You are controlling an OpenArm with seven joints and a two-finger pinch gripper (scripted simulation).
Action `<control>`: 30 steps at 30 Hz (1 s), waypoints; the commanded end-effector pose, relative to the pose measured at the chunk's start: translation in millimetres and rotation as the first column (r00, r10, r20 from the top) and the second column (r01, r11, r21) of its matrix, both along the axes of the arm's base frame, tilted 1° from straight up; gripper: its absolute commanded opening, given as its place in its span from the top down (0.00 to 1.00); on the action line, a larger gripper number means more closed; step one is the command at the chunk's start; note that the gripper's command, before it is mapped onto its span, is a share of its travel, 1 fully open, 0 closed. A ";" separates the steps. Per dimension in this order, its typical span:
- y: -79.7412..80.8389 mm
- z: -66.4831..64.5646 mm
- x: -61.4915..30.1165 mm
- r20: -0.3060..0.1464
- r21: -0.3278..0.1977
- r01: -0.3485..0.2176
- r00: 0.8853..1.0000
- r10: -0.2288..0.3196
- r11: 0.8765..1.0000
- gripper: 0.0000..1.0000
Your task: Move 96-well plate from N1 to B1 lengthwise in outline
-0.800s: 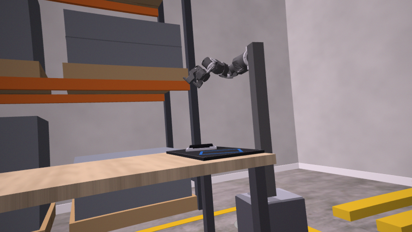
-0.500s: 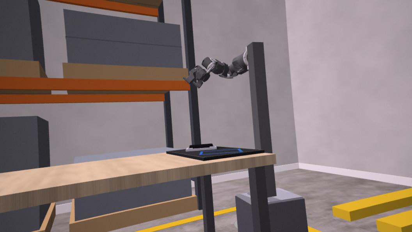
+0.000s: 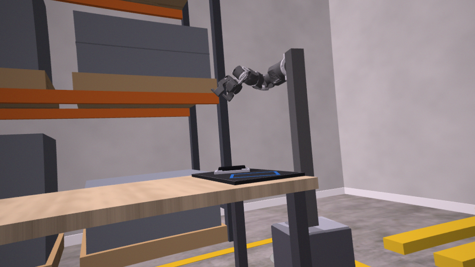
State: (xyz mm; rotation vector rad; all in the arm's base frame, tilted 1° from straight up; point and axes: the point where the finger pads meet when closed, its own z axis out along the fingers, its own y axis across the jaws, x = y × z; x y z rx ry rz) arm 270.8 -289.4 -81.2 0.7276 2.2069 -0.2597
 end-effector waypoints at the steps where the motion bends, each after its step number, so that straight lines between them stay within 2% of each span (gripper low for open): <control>1: -0.2 1.0 0.2 0.003 -0.001 0.001 1.000 -0.001 1.000 0.00; 27: -0.2 1.0 0.2 0.003 -0.001 0.001 1.000 -0.001 1.000 0.00; 28: 3.3 -7.3 0.1 -0.041 0.019 -0.019 0.999 0.020 1.000 0.03; 30: 10.3 -23.9 -0.3 -0.127 0.060 -0.055 0.990 0.062 0.997 0.10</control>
